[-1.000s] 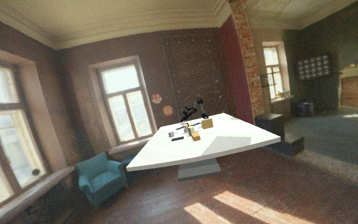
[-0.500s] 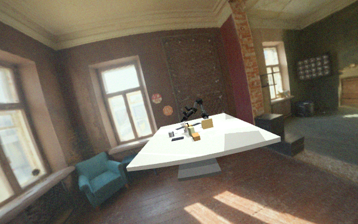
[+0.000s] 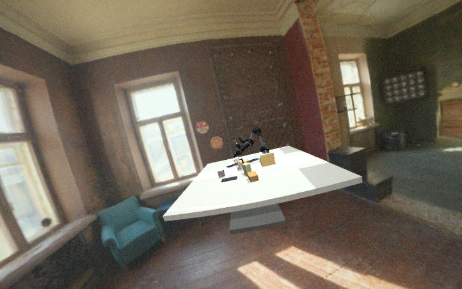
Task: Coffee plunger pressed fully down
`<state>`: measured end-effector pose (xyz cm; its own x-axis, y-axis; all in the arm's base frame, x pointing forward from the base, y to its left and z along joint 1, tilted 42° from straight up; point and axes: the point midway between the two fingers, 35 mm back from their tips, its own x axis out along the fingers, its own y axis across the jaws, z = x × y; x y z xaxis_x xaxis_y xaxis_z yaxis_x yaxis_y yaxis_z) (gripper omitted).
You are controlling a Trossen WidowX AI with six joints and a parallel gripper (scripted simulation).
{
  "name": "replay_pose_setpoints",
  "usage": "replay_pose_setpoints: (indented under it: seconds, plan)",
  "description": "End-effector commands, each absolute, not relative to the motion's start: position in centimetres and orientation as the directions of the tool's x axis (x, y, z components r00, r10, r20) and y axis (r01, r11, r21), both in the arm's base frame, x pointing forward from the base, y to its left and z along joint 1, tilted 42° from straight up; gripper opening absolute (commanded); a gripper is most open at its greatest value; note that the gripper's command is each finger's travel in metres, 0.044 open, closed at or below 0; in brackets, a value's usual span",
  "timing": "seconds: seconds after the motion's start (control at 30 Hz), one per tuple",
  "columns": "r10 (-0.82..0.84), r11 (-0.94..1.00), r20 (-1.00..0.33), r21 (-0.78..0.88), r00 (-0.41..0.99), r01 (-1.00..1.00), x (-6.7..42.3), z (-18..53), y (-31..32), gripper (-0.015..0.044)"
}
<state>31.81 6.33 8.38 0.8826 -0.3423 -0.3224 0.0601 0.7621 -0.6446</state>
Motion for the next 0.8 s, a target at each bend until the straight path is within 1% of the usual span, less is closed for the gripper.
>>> replay_pose_setpoints:
  seconds: [0.0, 0.07, 0.47, 0.63, 0.77]
  plan:
    - [-0.342, 0.762, -0.323, -0.645, 0.882, 0.059, 31.8, 8.4, 6.3, 0.0119]
    - [-0.342, 0.762, -0.323, -0.645, 0.882, 0.059, 31.8, 8.4, 6.3, 0.0119]
    - [-0.342, 0.762, -0.323, -0.645, 0.882, 0.059, 31.8, 8.4, 6.3, 0.0434]
    - [-0.343, 0.763, -0.327, -0.644, 0.881, 0.058, 31.7, 8.6, 6.7, 0.044]
    - [-0.347, 0.764, -0.342, -0.643, 0.873, 0.052, 30.9, 10.3, 8.5, 0.044]
